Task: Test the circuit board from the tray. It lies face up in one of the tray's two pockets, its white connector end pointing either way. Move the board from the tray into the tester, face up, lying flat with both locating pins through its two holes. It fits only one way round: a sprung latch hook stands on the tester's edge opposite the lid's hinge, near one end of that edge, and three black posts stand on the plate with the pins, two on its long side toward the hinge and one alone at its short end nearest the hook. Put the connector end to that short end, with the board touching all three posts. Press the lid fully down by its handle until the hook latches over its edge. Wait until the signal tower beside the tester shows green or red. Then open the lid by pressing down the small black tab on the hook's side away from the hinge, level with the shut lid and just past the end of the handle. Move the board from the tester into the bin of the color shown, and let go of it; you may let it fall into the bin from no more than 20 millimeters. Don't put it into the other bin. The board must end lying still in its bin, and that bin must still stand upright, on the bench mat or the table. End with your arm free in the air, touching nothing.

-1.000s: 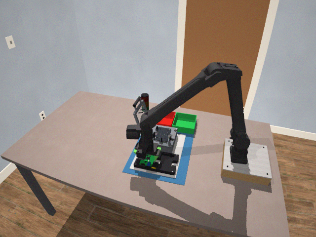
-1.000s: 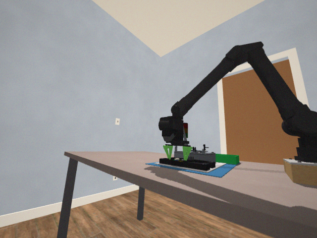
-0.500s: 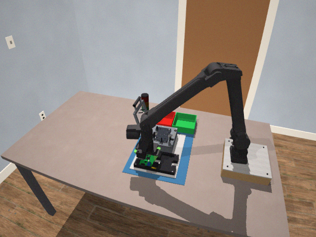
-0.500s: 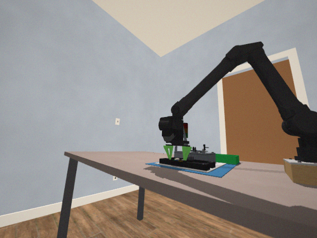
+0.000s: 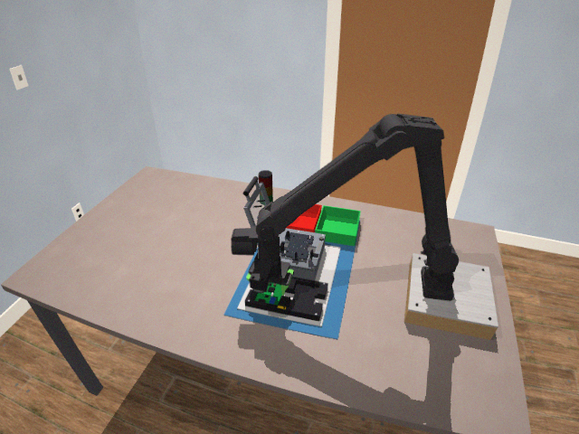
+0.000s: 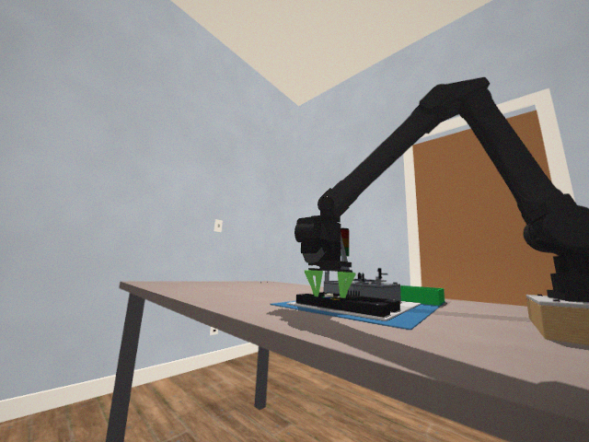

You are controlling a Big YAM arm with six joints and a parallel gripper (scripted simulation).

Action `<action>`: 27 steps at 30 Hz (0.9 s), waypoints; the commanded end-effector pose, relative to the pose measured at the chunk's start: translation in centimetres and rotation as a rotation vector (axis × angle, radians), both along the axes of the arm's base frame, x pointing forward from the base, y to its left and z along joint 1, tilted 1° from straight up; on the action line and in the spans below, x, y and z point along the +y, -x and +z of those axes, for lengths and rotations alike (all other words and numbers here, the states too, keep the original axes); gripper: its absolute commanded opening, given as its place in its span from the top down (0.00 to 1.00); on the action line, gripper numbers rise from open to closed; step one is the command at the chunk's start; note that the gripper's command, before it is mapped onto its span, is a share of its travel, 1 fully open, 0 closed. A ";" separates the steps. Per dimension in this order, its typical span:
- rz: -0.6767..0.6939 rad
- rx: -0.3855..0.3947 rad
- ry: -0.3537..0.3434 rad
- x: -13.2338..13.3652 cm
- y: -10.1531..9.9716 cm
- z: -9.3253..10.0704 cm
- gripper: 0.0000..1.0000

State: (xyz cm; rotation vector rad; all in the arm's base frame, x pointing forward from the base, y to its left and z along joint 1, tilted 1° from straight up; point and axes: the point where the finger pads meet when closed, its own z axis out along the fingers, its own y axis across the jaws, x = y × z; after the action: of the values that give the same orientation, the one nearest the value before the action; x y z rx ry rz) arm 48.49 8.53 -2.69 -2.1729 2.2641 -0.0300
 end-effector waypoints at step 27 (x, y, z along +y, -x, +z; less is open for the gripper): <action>-0.006 -0.017 -0.002 -0.6 -0.6 1.1 0.26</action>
State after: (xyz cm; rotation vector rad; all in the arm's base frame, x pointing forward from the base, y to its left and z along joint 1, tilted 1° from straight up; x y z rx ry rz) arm 48.46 8.53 -2.68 -2.1739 2.2648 -0.0290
